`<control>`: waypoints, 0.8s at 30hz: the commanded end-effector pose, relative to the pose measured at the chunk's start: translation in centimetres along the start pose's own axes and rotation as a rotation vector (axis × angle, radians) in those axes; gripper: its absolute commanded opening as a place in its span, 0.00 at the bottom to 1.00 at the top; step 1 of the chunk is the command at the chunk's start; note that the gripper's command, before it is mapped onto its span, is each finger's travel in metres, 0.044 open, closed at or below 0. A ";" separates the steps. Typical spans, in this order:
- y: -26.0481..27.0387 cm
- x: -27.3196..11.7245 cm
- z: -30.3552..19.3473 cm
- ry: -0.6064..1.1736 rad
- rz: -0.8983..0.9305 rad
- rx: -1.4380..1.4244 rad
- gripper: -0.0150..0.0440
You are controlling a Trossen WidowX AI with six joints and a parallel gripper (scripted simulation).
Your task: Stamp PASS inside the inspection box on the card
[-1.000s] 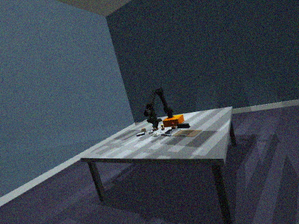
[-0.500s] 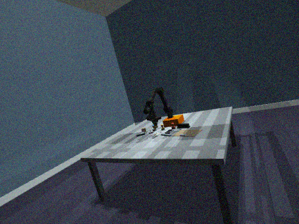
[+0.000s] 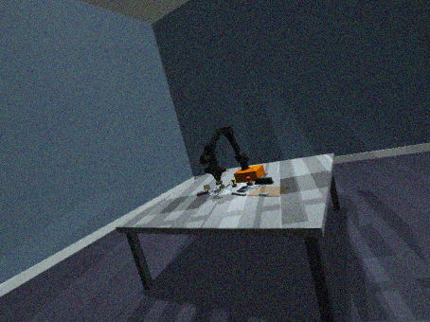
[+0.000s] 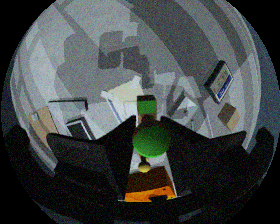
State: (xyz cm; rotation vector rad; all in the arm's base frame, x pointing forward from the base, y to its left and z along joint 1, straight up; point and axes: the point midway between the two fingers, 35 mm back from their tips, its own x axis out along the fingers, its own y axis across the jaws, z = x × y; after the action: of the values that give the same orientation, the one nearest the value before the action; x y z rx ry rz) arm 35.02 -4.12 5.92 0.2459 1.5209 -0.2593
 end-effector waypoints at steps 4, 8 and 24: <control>-2.4 0.0 3.0 -0.004 -0.005 -0.002 0.25; -3.9 0.1 4.4 -0.005 -0.007 0.000 0.25; -4.4 1.5 5.0 -0.005 -0.007 0.000 0.25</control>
State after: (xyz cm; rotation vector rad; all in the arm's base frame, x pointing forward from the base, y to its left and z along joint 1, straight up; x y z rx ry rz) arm 38.43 -9.85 5.25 0.2463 1.5117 -0.2675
